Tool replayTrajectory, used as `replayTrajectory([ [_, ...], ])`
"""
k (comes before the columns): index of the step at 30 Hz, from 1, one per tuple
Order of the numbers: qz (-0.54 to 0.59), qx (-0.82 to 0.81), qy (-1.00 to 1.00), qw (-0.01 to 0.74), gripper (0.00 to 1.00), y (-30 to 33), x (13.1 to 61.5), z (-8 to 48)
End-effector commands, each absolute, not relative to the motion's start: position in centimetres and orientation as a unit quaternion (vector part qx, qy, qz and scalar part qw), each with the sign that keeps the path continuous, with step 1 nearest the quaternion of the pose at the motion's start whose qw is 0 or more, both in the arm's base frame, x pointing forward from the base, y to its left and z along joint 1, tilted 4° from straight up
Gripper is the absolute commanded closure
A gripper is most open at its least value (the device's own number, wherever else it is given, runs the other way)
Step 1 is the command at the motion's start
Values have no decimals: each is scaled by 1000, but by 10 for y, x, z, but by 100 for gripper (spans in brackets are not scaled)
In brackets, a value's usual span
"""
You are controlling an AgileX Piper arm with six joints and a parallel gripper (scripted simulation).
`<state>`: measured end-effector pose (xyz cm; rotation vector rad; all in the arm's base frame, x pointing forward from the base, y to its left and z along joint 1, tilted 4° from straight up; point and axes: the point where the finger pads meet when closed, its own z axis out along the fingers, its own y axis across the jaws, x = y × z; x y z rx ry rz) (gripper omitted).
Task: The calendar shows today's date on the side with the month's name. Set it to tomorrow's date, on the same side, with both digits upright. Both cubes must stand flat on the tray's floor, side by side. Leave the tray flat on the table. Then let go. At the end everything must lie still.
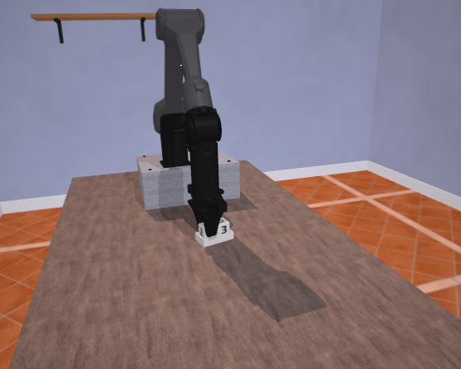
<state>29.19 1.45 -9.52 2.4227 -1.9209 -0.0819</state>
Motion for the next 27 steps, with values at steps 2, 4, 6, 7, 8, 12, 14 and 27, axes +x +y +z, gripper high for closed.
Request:
replayTrajectory([
  [2,-27,783,-621,25,65,15,291,-96],
  [4,-27,783,-621,25,65,15,291,-96],
  [6,-27,783,-621,25,65,15,291,-96],
  [7,-27,783,-621,25,65,15,291,-96],
  [8,-27,783,-621,25,65,15,291,-96],
  [12,-27,783,-621,25,59,15,291,-96],
  [14,-27,783,-621,25,59,15,291,-96],
  [27,-27,783,-621,25,39,15,291,-96],
])
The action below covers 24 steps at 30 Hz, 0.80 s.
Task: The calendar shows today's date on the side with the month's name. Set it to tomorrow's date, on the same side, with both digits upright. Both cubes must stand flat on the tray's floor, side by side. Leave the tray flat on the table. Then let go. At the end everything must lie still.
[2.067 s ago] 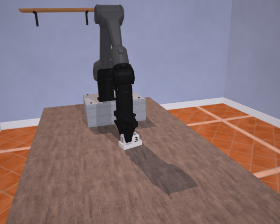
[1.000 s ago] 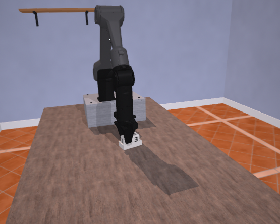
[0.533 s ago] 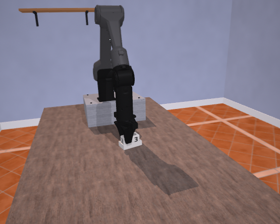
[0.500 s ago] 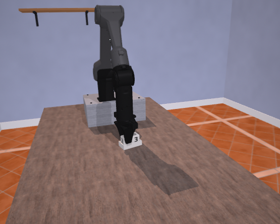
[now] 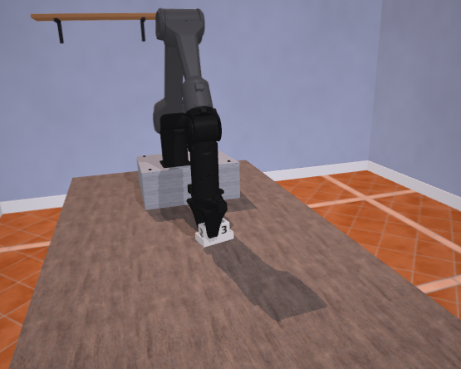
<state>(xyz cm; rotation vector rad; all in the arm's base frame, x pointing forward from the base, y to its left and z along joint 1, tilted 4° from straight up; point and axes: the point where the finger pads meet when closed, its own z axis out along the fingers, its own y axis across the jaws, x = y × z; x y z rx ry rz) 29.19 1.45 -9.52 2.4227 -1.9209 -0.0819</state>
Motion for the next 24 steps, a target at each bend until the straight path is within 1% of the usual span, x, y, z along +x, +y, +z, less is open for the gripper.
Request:
replayTrajectory([
  [1,-27,783,-621,25,39,15,291,-96],
  [13,-25,783,-621,24,39,15,293,-91],
  [21,-25,783,-621,23,39,15,295,-70],
  [24,-25,783,-621,23,39,15,296,-54],
])
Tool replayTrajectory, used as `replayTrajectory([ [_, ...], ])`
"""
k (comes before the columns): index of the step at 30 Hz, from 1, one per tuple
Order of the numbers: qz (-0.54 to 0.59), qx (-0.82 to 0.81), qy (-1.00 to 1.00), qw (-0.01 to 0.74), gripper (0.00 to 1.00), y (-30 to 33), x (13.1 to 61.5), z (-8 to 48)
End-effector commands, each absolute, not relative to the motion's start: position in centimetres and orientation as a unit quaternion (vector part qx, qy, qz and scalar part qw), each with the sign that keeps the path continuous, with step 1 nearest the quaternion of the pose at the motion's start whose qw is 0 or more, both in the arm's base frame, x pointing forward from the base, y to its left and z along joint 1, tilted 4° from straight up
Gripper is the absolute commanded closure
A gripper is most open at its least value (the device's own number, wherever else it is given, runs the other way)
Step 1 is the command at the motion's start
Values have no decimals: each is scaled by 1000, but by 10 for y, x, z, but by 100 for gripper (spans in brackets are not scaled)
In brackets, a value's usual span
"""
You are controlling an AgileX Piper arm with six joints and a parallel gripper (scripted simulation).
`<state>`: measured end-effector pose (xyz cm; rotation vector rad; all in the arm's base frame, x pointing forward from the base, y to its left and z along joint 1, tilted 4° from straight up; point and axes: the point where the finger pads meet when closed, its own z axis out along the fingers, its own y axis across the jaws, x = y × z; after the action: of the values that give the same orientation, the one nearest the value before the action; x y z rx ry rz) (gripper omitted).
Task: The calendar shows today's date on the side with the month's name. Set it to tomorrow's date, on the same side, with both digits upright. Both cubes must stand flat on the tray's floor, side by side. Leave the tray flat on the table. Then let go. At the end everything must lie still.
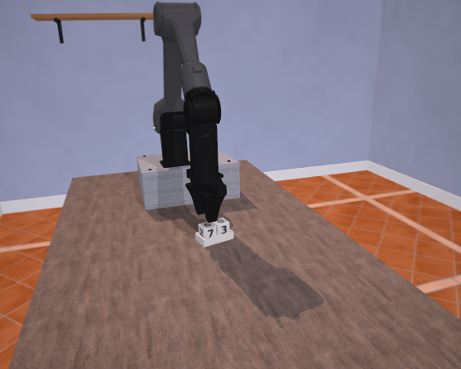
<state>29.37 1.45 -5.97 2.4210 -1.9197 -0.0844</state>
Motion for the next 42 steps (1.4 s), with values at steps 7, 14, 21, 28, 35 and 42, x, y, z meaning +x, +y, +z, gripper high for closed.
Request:
replayTrajectory([
  [7,-25,783,-621,23,39,15,298,-18],
  [14,-25,783,-621,23,39,15,299,-6],
  [21,-26,783,-621,24,0,15,298,-5],
  [28,-26,783,-621,24,0,15,298,-5],
  [35,-26,783,-621,24,0,15,298,-5],
  [42,-25,783,-621,23,0,15,299,-3],
])
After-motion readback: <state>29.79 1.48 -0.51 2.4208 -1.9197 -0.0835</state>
